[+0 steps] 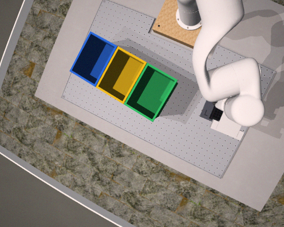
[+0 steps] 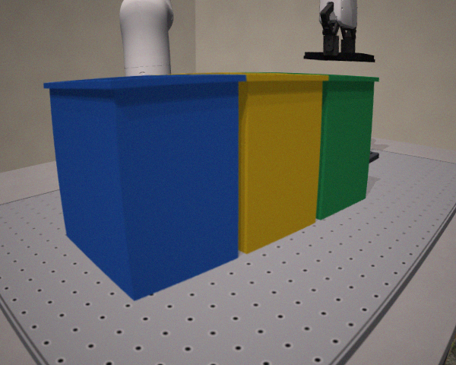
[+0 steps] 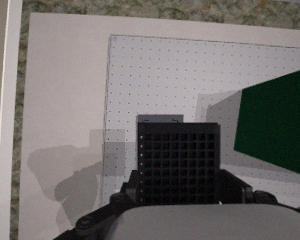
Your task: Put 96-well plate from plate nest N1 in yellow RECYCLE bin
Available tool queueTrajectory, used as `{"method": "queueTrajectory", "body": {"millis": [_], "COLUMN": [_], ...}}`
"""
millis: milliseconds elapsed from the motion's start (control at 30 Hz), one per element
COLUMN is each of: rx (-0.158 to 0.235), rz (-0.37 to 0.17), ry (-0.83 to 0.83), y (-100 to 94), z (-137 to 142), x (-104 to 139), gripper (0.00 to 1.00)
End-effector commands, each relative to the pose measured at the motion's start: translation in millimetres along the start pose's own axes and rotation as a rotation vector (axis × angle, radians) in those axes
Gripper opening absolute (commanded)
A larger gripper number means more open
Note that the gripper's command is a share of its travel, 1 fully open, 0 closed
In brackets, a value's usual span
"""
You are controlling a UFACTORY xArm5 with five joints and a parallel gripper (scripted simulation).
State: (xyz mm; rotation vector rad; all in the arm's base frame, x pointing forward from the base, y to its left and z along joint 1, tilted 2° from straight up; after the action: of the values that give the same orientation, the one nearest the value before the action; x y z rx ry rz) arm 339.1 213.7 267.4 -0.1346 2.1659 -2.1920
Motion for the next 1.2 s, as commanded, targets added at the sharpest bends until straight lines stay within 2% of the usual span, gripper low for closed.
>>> {"method": "queueTrajectory", "body": {"millis": [0, 333, 800, 967, 1167], "rx": [-0.001, -0.001, -0.001, -0.002, -0.003], "rz": [0.002, 0.002, 0.002, 0.002, 0.002], "ry": [0.0, 0.0, 0.0, 0.149, 0.149], "y": [-6.4, -22.7, -22.7, -22.4, -22.2], "z": [-0.3, -0.4, -0.4, 16.2, 29.4], "x": [-0.5, -0.4, -0.4, 2.1, 4.0], "gripper": [0.0, 0.0, 0.0, 0.0, 0.0]}}
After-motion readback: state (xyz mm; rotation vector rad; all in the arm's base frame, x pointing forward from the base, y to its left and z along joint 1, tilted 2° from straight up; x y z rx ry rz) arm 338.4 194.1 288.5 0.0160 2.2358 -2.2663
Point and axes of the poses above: the point where the finger pads meet when closed, its own y axis out along the fingers, its own z axis across the jaws, x = y × z, the point moved 9 cm from there along -y, back along the fingers, and after that the axes turned 14 degrees about -y, right-handed, at the moved point
